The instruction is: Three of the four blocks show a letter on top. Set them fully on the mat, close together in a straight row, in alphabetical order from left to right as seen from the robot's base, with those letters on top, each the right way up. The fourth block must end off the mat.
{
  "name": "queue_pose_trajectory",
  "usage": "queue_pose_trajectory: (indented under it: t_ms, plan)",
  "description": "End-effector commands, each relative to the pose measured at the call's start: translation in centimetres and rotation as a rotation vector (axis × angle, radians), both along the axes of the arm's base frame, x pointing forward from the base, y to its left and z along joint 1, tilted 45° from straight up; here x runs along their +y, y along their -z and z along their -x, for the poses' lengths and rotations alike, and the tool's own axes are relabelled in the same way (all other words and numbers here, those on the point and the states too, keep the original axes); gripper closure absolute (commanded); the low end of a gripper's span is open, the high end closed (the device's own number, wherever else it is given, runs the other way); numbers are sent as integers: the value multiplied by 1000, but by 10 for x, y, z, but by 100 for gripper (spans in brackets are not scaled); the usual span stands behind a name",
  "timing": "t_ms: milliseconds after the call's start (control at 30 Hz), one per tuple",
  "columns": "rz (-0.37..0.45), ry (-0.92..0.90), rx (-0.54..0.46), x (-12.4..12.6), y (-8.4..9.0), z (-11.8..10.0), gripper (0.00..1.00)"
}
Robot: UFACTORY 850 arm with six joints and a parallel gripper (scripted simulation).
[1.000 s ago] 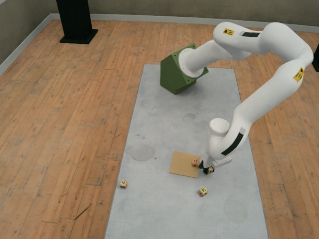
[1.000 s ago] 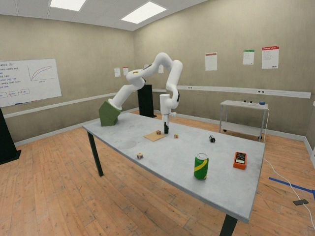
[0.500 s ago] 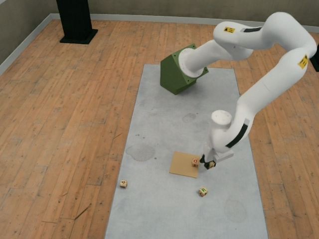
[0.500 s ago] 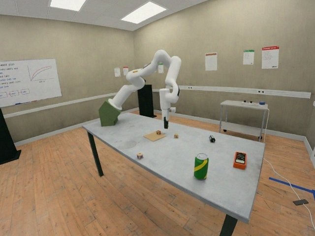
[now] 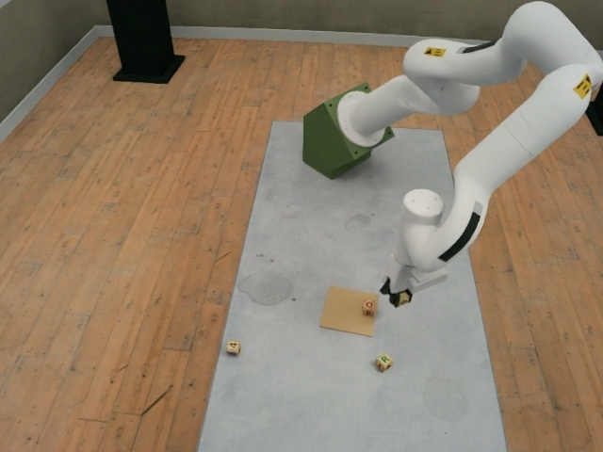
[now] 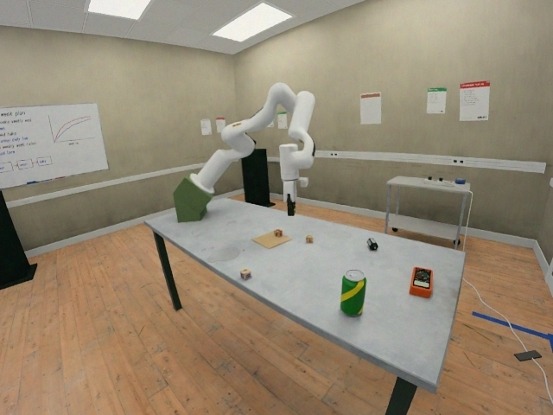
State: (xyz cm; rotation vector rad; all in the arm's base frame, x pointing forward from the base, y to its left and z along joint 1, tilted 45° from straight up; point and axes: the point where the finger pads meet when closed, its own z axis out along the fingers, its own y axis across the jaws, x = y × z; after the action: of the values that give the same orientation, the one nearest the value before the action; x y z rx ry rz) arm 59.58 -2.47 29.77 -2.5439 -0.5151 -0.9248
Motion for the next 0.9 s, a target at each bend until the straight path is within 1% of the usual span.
queue_pose_trajectory:
  t_ms: [0, 233, 300, 433, 733, 800, 833, 867]
  plan:
    - [0, 0, -2, -1, -1, 0, 72]
    - [-8, 12, 6, -1, -1, 0, 72]
    - [-27, 37, 23, -3, 1, 0, 72]
    - [-104, 142, 93, -10, 6, 1, 72]
    - [-242, 330, 219, -22, 16, 3, 72]
    - [-242, 330, 219, -22, 16, 3, 72]
    - [-284, 387, 257, -26, 19, 4, 72]
    - [-298, 406, 269, -27, 19, 4, 72]
